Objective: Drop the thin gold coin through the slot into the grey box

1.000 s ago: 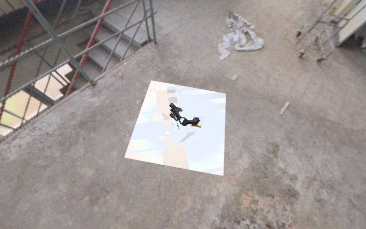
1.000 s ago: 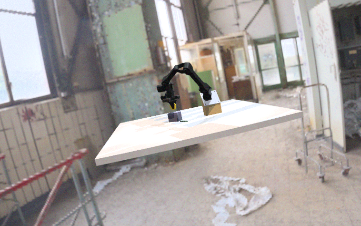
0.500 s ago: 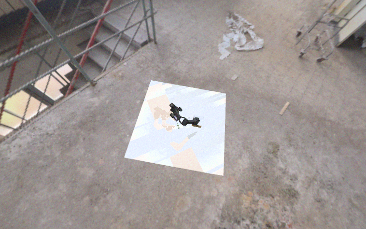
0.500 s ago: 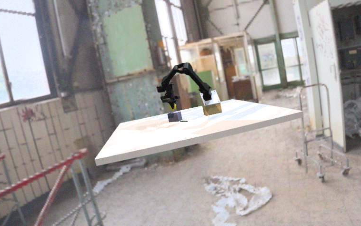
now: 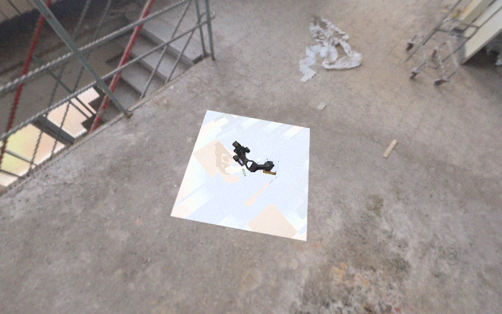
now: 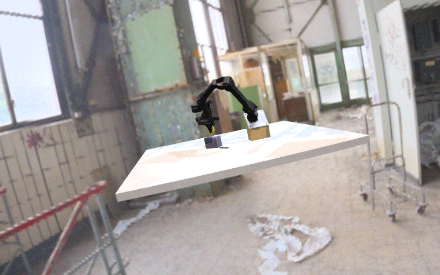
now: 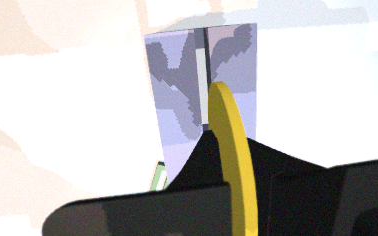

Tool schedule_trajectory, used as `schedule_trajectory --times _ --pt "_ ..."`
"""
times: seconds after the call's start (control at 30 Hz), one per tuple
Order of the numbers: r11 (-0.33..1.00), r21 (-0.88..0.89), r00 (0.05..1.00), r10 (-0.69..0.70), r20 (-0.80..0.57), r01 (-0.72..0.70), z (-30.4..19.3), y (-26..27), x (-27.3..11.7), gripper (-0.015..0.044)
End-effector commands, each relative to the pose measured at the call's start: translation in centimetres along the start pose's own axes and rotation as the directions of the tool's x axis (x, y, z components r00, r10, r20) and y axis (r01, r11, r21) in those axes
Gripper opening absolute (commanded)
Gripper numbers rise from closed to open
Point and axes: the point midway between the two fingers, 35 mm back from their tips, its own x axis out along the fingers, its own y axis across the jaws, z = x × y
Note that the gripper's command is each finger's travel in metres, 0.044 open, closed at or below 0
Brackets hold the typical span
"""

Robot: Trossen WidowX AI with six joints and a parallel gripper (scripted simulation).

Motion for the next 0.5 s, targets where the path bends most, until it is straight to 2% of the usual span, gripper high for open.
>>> schedule_trajectory --times 0.0,0.47 --pt "1.0 0.007 1.0 0.001 -0.001 -0.001 -0.04 0.0 0.24 0.0" --pt "1.0 0.01 1.0 0.001 -0.001 -0.001 -0.07 -0.01 0.81 0.0"
